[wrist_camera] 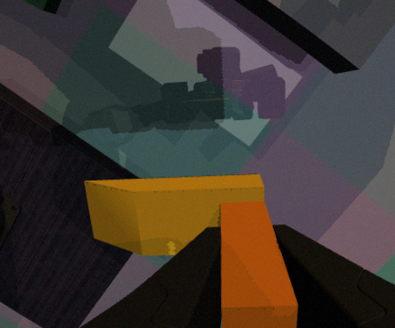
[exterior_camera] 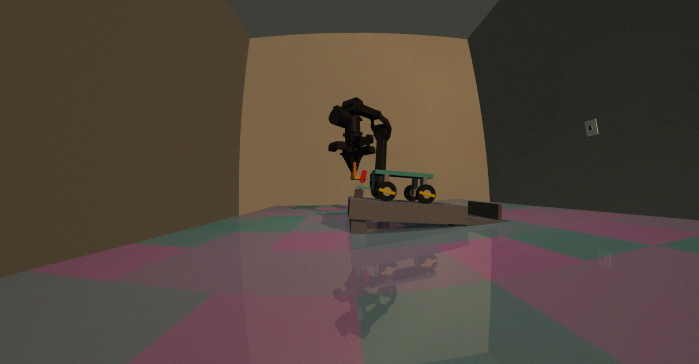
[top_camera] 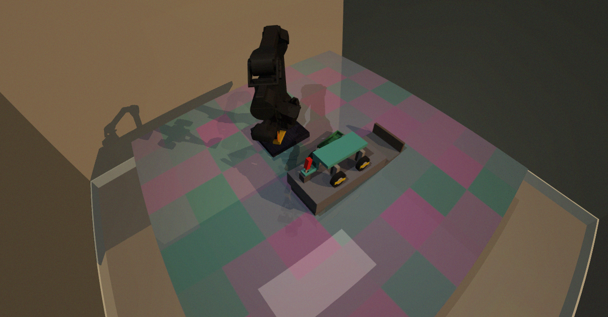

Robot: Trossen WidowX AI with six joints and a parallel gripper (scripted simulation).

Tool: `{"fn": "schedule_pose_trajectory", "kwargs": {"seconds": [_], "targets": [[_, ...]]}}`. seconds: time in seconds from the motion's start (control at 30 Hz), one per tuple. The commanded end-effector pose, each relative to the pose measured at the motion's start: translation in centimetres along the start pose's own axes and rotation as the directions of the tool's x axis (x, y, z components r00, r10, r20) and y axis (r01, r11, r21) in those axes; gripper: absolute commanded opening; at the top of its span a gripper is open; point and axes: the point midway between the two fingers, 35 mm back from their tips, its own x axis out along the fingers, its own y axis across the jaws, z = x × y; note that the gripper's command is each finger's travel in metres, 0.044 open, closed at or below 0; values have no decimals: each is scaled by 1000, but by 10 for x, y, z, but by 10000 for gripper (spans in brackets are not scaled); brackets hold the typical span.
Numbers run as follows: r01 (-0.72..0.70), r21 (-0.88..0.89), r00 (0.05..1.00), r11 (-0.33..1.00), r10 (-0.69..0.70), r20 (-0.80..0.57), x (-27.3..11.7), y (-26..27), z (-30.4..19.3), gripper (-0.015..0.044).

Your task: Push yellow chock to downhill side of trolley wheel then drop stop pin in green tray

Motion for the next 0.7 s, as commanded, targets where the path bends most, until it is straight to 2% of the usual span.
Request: {"fn": "schedule_pose_trajectory", "kwargs": {"seconds": [0.0,0.33,0.67], "targets": [[-2,-138,1000,990,2,3,0,0,0,0],[-2,-459,1000,888,4,3,0,0,0,0],[-1,-729,1000,685,6,3,0,0,0,0]]}}
